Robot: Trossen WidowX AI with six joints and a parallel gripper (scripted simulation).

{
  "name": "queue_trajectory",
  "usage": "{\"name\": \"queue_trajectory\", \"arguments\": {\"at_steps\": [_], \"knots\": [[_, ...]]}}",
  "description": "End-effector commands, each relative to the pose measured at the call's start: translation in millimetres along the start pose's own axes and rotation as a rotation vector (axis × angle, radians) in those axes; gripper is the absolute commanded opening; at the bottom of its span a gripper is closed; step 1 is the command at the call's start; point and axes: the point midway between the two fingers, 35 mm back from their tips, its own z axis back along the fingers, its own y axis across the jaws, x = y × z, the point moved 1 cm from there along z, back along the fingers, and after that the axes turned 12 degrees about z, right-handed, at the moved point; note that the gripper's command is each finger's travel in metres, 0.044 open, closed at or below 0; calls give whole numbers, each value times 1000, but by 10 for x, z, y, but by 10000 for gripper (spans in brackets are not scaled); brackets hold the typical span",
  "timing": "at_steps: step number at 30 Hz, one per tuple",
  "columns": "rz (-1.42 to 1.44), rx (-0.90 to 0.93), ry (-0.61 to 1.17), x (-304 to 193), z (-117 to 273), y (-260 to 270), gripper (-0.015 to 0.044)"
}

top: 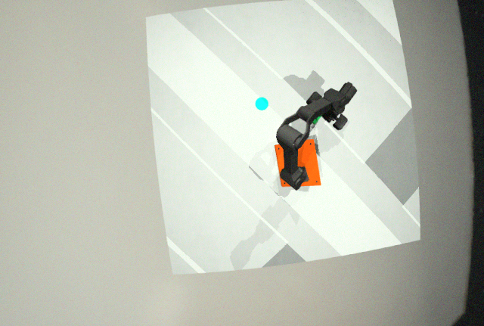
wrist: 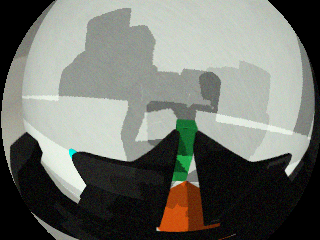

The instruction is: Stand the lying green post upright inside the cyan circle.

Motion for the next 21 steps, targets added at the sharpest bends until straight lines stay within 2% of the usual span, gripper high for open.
{"name": "queue_trajectory", "arguments": {"at_steps": [1,21], "knots": [[5,-4,-8,21,168,-1,23],[5,-3,-6,-44,731,-5,23]]}}
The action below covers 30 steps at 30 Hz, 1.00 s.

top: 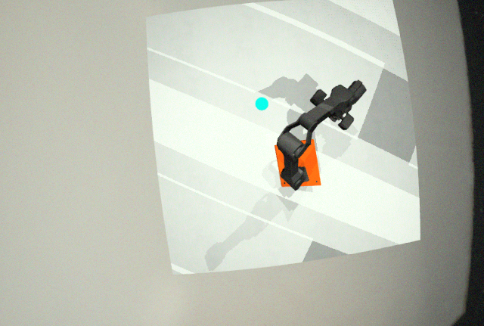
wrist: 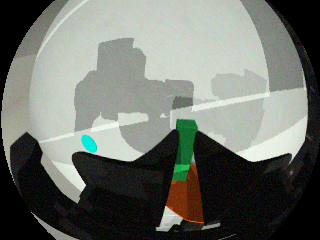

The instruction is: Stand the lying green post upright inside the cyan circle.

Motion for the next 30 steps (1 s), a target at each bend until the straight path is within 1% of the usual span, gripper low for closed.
{"name": "queue_trajectory", "arguments": {"at_steps": [1,30], "knots": [[5,-4,-3,-3,81,1,23],[120,-23,-20,9,209,796,23]]}}
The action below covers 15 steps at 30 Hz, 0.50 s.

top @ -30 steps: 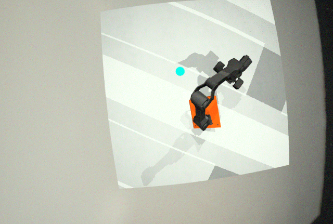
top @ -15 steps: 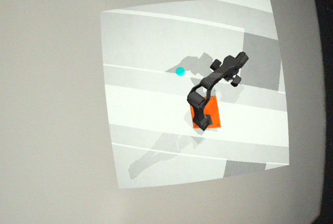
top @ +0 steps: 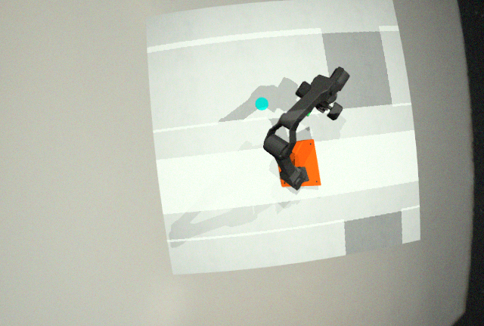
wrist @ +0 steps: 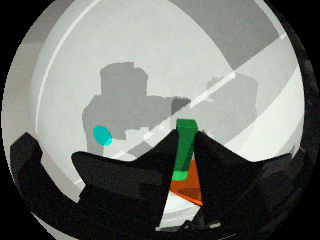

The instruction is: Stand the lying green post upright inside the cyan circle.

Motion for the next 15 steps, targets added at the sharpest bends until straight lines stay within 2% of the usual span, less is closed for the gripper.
{"name": "queue_trajectory", "arguments": {"at_steps": [1,15], "knots": [[24,-1,-7,13,36,162,23],[86,-2,-11,-21,82,587,23]]}}
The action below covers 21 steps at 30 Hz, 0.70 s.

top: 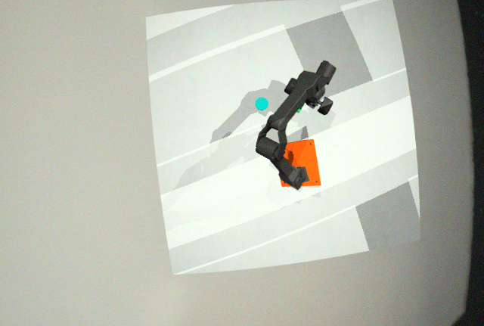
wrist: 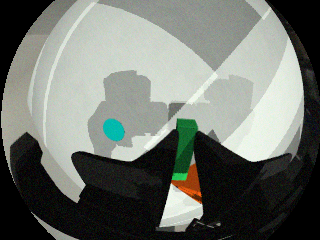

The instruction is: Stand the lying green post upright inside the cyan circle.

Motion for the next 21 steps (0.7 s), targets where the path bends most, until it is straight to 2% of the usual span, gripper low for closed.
{"name": "queue_trajectory", "arguments": {"at_steps": [1,21], "knots": [[25,1,-6,1,30,168,23],[116,10,-4,-112,74,787,23]]}}
